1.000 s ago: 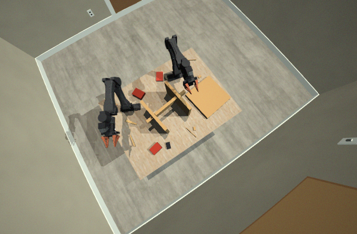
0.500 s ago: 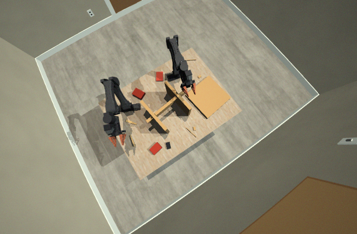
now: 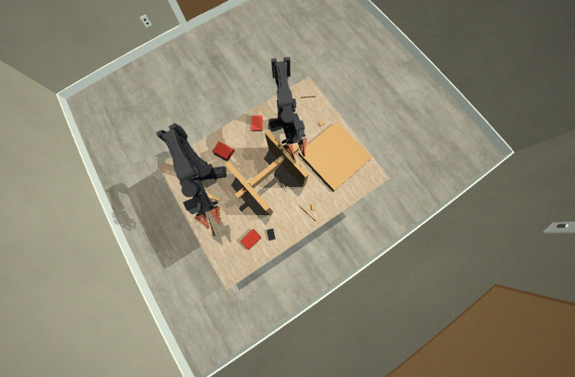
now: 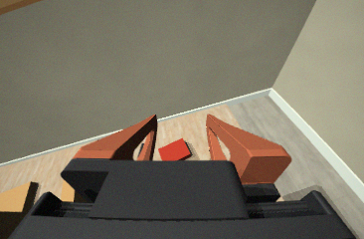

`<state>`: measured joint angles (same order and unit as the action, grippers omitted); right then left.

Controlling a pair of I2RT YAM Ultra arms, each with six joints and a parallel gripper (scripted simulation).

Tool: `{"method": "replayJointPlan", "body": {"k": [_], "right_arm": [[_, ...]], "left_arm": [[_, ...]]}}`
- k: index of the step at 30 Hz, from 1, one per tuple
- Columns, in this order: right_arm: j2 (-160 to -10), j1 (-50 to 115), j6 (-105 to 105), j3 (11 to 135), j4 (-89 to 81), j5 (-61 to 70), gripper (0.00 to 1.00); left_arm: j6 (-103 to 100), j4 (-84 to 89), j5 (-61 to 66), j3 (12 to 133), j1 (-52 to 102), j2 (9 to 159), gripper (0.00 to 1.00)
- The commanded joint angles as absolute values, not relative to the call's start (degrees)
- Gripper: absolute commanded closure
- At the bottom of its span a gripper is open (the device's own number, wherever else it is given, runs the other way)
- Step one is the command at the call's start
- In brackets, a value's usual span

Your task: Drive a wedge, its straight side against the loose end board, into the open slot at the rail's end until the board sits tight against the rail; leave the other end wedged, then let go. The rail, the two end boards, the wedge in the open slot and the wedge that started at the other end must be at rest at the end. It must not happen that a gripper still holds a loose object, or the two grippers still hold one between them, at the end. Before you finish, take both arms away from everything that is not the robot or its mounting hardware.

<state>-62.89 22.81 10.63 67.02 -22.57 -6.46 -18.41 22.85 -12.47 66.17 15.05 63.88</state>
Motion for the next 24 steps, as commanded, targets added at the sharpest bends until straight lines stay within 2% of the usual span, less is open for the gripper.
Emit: {"method": "replayJointPlan", "body": {"k": [1,24], "right_arm": [[-63.73,26.74,13.87,70.49,-29.05,-8.62,0.47],[-67.07,50.95,25.33,78.42,-53.84,-15.62,0.47]], "left_arm": [[-23.81,29.34,-16.56,69.11,17.66,64.54,0.47],[-43.77,54.9,-30.31,76.32,33.63,69.04,0.47]]}}
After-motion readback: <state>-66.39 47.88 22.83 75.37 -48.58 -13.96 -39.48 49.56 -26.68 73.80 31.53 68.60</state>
